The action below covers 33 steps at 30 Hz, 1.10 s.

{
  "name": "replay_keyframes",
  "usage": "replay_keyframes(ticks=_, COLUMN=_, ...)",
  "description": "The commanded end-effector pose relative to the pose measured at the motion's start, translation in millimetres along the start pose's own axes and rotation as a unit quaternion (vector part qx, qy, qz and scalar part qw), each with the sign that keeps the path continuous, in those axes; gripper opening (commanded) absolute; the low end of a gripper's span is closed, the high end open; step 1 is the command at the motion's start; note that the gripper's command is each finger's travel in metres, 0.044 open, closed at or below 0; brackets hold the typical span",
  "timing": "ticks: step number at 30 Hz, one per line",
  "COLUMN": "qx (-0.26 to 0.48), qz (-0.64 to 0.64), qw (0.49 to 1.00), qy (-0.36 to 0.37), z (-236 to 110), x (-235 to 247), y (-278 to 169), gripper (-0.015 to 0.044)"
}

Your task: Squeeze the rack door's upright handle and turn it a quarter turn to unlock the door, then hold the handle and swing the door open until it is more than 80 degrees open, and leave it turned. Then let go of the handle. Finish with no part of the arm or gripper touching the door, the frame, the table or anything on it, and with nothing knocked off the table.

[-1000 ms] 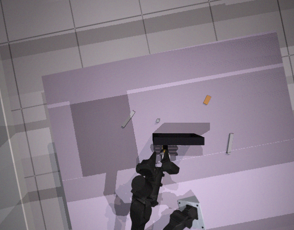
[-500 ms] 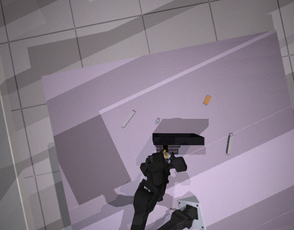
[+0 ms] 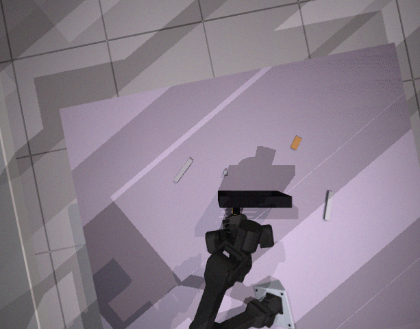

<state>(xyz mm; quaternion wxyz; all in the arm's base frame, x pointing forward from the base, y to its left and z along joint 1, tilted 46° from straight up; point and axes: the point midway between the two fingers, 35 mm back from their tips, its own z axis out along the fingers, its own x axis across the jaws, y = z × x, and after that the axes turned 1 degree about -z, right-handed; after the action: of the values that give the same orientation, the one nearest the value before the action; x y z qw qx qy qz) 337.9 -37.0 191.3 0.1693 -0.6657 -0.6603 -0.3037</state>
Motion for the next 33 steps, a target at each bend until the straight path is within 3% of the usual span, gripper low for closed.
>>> replay_keyframes(ticks=1, qx=0.014, qz=0.020, qw=0.999, qy=0.027, z=-2, x=0, y=0, gripper=0.0285)
replay_keyframes(ticks=33, qx=0.087, qz=0.046, qw=0.994, qy=0.038, z=41, x=5, y=-6, gripper=0.0285)
